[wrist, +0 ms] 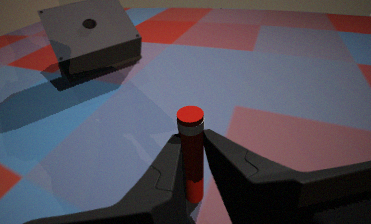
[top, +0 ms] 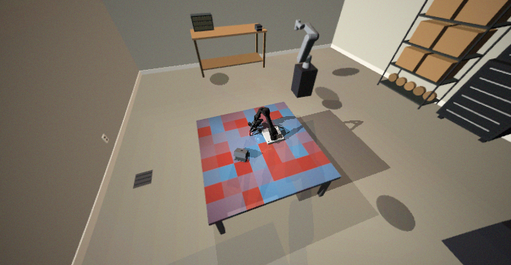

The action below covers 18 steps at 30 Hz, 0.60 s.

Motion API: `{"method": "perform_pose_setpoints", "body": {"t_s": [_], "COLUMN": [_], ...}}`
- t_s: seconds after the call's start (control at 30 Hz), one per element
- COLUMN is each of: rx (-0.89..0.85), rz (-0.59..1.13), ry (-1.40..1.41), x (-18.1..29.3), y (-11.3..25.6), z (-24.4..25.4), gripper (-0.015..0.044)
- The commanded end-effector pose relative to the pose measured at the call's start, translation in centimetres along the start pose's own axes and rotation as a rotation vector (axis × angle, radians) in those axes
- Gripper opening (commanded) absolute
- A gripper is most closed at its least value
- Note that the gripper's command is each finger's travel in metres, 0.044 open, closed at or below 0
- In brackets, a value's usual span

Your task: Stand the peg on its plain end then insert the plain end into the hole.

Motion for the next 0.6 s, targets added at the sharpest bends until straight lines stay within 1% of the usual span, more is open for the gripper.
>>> {"method": "perform_pose_setpoints", "body": {"t_s": [0.0, 0.13, 0.23, 0.57], "rx": [0.000, 0.001, 0.002, 0.002], "rz": [0.001, -0.001, -0.002, -0.002], "ry": [0.000, 0.000, -0.001, -0.001], "x": [0.21, 0.10, 0.03, 0.03], "y": [0.03, 0.03, 0.04, 0.04], "z": [0.04, 0.01, -0.02, -0.02], "gripper": [0.0050, 0.0050, 0.0128, 0.0130]}}
Point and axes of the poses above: the point midway between the two fingers, 35 mm back from their tips, its own y axis back along the fingers, its own z axis across the jaws, x = y × z, the point moved 1 cm from there along y, back along the fingers, and after that the axes turned 5 degrees about -y, right-handed, at the moved point
